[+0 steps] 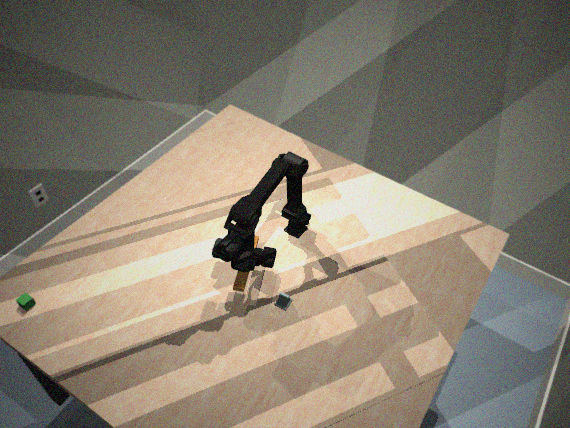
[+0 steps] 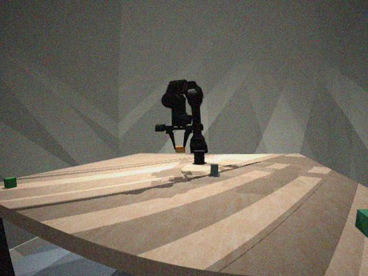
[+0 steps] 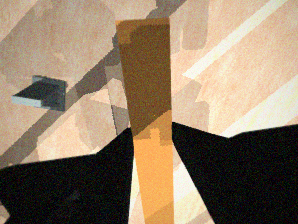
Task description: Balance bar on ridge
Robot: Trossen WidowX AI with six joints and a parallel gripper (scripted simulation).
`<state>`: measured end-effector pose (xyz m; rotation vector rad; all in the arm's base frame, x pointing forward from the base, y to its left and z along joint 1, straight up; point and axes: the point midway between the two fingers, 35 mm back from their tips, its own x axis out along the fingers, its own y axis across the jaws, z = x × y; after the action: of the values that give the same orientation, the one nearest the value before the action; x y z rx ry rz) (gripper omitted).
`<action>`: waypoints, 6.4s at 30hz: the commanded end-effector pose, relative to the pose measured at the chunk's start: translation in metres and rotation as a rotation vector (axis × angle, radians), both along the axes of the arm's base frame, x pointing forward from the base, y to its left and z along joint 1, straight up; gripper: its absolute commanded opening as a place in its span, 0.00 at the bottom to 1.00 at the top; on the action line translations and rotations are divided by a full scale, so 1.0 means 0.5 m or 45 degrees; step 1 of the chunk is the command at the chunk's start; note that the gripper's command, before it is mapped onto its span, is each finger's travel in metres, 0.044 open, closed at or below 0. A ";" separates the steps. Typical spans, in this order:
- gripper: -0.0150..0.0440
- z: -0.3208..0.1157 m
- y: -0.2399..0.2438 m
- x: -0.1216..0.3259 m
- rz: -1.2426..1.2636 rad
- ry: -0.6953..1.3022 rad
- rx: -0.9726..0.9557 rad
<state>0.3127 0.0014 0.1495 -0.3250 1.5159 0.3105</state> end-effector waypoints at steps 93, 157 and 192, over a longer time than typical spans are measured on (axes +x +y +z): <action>0.25 -0.088 0.277 -0.004 -0.388 0.012 0.028; 0.25 -0.099 0.277 -0.004 -0.388 0.012 0.028; 0.25 -0.105 0.277 -0.005 -0.388 0.012 0.028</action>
<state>0.3105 0.1395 0.0985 -0.0737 1.5419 0.0851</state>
